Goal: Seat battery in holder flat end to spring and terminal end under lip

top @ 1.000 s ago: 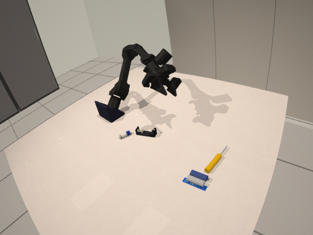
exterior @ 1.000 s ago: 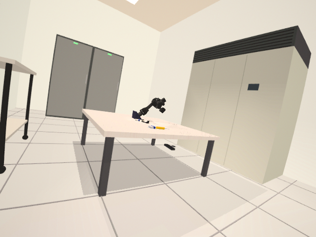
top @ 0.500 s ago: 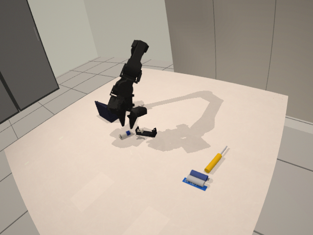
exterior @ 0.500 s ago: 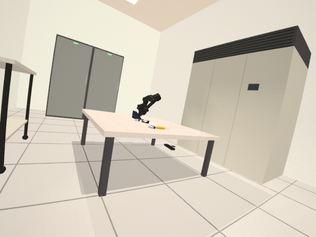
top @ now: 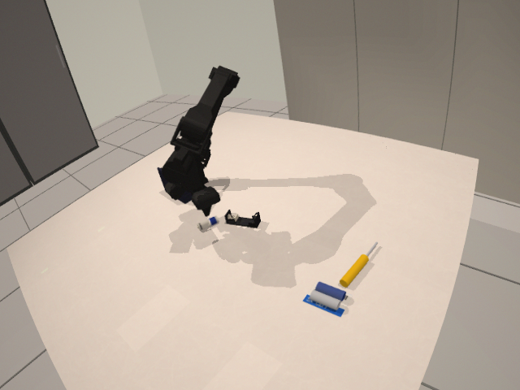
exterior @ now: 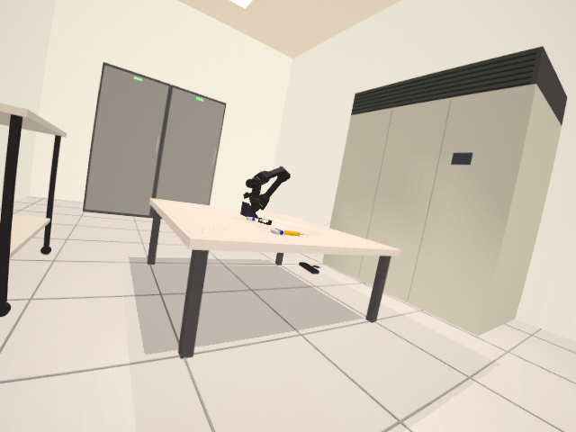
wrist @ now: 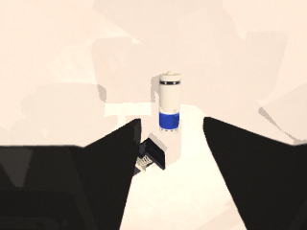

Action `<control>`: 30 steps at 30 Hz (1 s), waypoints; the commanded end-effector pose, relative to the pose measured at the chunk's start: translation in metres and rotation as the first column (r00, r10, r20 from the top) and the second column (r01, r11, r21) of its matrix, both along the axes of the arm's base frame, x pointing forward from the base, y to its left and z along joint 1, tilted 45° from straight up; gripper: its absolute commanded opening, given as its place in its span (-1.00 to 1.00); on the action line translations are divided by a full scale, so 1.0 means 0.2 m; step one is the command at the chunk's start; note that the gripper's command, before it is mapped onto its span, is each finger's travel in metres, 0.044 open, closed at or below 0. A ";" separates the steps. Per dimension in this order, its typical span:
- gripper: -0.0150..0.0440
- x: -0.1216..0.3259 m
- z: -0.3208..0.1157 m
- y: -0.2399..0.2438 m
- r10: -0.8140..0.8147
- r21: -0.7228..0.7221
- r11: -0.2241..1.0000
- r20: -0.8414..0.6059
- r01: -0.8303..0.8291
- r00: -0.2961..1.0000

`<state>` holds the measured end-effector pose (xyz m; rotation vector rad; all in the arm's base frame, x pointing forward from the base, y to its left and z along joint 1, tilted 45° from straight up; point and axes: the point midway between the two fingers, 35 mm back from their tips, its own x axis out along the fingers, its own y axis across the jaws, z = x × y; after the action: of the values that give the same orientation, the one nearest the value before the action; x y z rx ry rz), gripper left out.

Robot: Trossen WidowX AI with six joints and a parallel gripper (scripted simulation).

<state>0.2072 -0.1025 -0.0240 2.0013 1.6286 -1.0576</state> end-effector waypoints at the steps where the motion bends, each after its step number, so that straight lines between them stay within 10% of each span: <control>1: 0.29 0.00 -0.01 0.01 -0.012 0.016 1.000 -0.013 0.012 1.000; 30: 0.29 0.01 -0.17 0.17 -0.012 0.017 1.000 -0.013 0.012 1.000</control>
<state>0.2109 -0.0753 -0.0530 2.0135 1.6303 -1.0614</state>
